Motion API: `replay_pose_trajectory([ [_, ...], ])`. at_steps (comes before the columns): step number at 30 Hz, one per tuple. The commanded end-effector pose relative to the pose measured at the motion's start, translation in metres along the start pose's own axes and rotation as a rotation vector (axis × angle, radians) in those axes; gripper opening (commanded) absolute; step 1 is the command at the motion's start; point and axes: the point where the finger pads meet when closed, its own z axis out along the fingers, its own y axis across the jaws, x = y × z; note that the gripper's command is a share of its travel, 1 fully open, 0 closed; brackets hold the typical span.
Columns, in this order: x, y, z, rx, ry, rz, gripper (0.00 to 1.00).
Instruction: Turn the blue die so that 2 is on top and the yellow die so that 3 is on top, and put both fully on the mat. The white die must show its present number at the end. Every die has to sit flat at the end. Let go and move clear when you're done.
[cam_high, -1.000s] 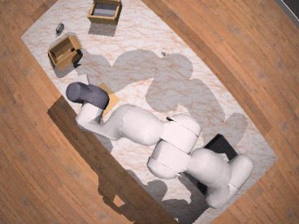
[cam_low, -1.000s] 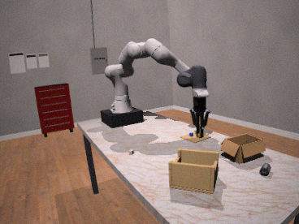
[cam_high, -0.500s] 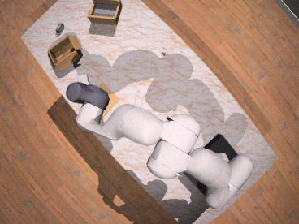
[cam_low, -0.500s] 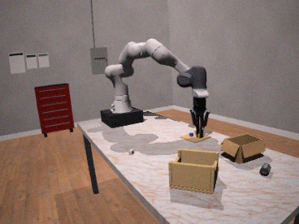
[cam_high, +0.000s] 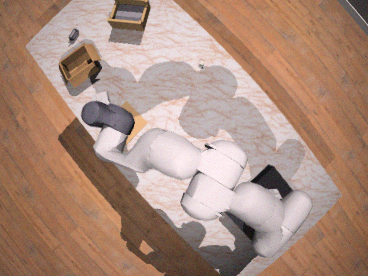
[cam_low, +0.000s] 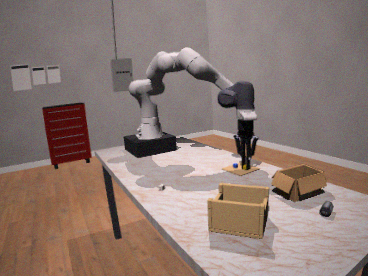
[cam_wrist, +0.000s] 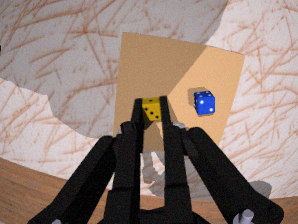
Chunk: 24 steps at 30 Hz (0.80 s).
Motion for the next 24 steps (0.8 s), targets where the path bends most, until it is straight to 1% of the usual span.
replay_pose_trajectory([
  [1, 0.0005, -0.0017, 0.0002, 0.004, 0.002, 0.002, 0.18],
  [19, 0.0005, -0.0017, 0.0002, 0.004, 0.002, 0.002, 0.18],
  [20, 0.0005, -0.0017, 0.0002, 0.004, 0.002, 0.002, 0.21],
  [22, 0.0005, -0.0017, 0.0002, 0.004, 0.002, 0.002, 0.21],
  [23, 0.0005, -0.0017, 0.0002, 0.004, 0.002, 0.002, 0.23],
  [24, 0.0005, -0.0017, 0.0002, 0.004, 0.002, 0.002, 0.23],
])
